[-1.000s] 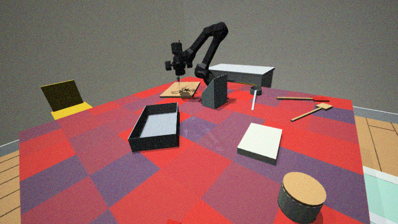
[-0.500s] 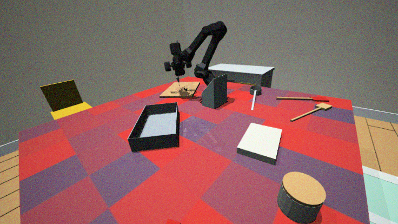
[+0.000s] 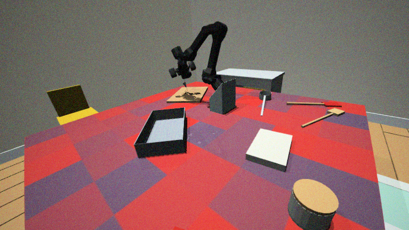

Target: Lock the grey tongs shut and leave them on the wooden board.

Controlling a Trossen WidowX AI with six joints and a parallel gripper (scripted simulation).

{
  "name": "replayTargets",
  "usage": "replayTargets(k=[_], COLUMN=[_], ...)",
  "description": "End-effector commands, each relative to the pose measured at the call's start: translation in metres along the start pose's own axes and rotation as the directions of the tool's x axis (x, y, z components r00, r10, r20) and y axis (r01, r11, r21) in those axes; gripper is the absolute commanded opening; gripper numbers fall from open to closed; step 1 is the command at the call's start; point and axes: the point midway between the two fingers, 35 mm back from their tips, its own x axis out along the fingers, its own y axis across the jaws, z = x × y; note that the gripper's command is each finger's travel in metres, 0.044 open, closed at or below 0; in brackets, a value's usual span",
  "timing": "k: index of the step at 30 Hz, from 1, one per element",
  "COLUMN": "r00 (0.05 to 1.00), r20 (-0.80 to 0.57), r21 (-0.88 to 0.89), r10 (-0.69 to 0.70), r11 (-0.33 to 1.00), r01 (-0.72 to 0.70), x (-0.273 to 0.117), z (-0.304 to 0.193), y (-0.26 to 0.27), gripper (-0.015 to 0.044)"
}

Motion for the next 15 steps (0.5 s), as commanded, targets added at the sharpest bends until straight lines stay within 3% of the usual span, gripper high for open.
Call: replayTargets(k=[1, 15], r00=[0.998, 0.946], r20=[0.055, 0.319], r21=[-0.041, -0.111], r10=[-0.020, -0.051], r11=[0.999, 0.990], r01=[0.022, 0.091], x=[0.009, 0.027], z=[-0.005, 0.002], y=[-0.002, 0.005], gripper=[-0.0150, -0.0150])
